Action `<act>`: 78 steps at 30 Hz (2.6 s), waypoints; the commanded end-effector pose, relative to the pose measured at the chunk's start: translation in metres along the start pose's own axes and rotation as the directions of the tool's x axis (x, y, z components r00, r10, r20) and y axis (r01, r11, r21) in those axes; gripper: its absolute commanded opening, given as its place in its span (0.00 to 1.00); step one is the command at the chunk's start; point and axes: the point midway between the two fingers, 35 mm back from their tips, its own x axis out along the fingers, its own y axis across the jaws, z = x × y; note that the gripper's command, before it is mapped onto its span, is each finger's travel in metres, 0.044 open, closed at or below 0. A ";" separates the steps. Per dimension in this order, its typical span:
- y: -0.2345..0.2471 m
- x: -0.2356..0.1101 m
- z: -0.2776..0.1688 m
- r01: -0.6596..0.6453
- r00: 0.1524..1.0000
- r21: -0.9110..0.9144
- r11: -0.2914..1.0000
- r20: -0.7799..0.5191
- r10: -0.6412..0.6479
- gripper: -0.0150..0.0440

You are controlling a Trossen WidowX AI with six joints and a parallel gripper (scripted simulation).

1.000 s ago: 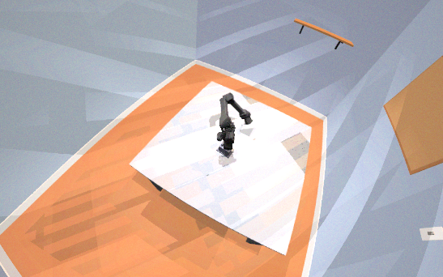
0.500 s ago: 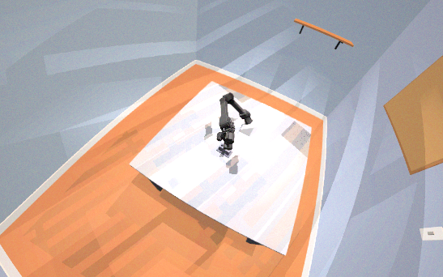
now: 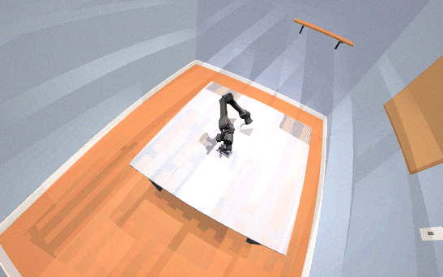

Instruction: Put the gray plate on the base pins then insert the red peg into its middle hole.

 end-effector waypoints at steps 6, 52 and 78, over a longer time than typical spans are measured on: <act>0.000 -0.001 0.000 -0.002 1.000 0.000 1.000 0.001 0.002 0.25; 0.000 -0.004 -0.002 -0.008 1.000 -0.003 1.000 0.007 0.008 0.51; -0.002 -0.013 -0.008 -0.008 1.000 -0.003 1.000 0.006 0.008 0.51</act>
